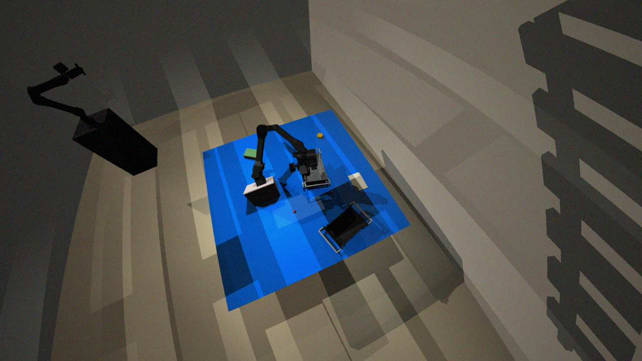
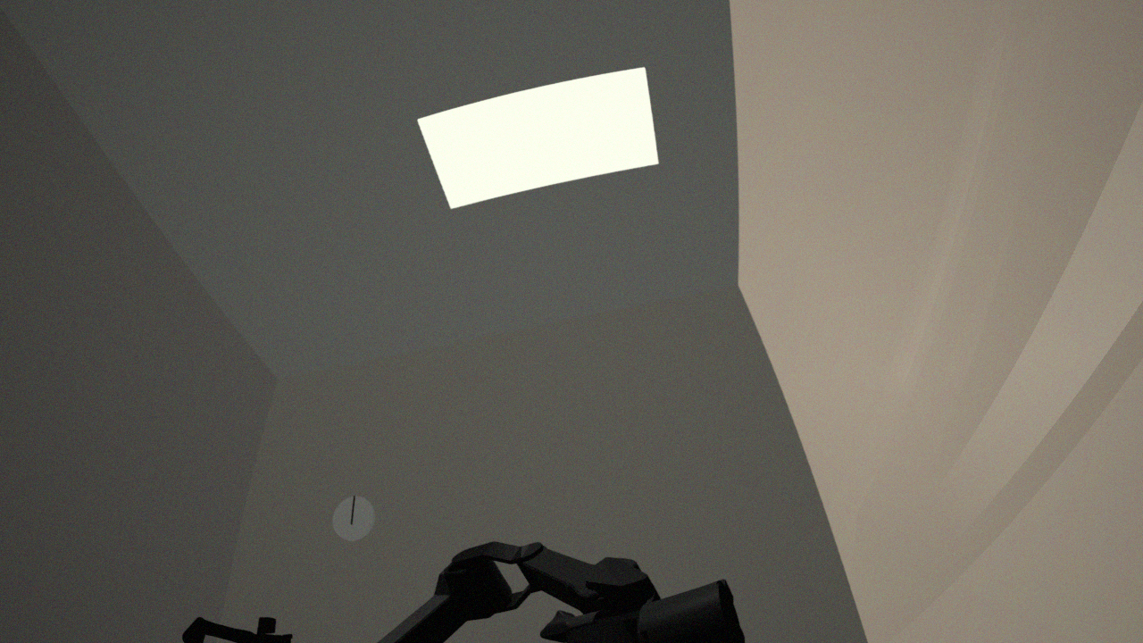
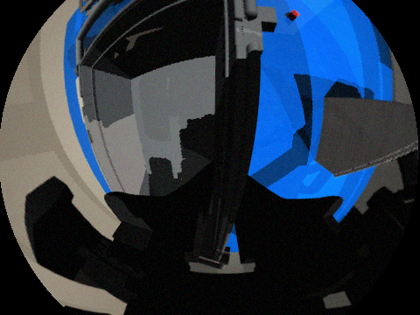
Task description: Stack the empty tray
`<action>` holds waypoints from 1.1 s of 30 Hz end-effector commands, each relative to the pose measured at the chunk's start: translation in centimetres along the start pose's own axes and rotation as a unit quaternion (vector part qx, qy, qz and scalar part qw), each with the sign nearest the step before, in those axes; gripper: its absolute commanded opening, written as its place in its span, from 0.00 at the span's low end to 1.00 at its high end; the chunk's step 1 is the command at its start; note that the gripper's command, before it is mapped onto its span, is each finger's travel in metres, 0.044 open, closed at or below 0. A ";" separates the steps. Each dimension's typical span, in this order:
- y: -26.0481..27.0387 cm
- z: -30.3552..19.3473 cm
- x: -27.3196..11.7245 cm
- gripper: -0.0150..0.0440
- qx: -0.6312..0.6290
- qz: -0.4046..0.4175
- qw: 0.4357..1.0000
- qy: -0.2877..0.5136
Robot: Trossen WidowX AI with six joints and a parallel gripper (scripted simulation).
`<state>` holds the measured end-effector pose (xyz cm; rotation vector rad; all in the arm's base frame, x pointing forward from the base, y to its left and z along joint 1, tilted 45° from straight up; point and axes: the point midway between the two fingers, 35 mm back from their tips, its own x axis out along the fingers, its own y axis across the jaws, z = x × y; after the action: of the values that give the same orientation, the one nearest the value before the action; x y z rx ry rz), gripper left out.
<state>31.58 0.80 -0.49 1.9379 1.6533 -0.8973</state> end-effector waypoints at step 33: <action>-1.0 -0.1 1.3 0.25 0.005 -0.013 1.000 0.002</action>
<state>31.42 1.25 -0.97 1.9396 1.6500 -0.8948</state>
